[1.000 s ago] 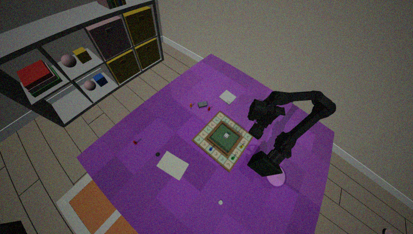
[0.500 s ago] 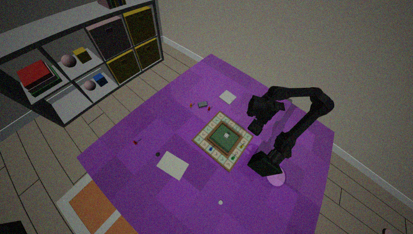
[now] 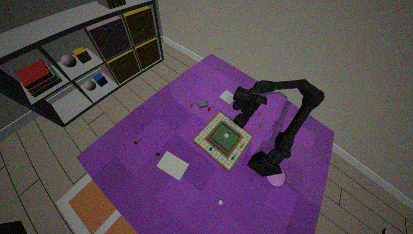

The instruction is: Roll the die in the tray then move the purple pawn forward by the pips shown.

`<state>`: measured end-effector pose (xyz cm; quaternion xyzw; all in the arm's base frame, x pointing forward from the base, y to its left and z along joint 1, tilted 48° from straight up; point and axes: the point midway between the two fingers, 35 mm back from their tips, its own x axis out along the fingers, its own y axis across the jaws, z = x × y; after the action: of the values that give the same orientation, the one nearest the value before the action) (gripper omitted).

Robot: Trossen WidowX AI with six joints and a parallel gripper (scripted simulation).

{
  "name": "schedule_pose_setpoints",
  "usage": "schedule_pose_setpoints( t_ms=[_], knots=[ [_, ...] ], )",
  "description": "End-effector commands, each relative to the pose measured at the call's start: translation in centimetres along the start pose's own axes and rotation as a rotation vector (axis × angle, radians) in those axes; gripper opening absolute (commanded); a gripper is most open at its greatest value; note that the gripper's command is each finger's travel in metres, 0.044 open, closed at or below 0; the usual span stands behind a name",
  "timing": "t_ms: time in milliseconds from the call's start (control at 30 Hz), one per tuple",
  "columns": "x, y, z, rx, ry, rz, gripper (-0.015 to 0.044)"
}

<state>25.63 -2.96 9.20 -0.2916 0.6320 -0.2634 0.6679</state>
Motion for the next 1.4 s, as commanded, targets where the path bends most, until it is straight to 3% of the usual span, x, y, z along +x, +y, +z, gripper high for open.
schedule_pose_setpoints(
  t_ms=[0,400,1367],
  knots=[
    [1.1,-0.1,2.5,-0.007,-0.006,-0.004,0.0000],
    [4.8,-0.8,8.5,-0.009,-0.022,-0.034,0.0000],
    [9.7,-1.0,8.6,-0.009,-0.023,-0.037,0.0000]
  ],
)
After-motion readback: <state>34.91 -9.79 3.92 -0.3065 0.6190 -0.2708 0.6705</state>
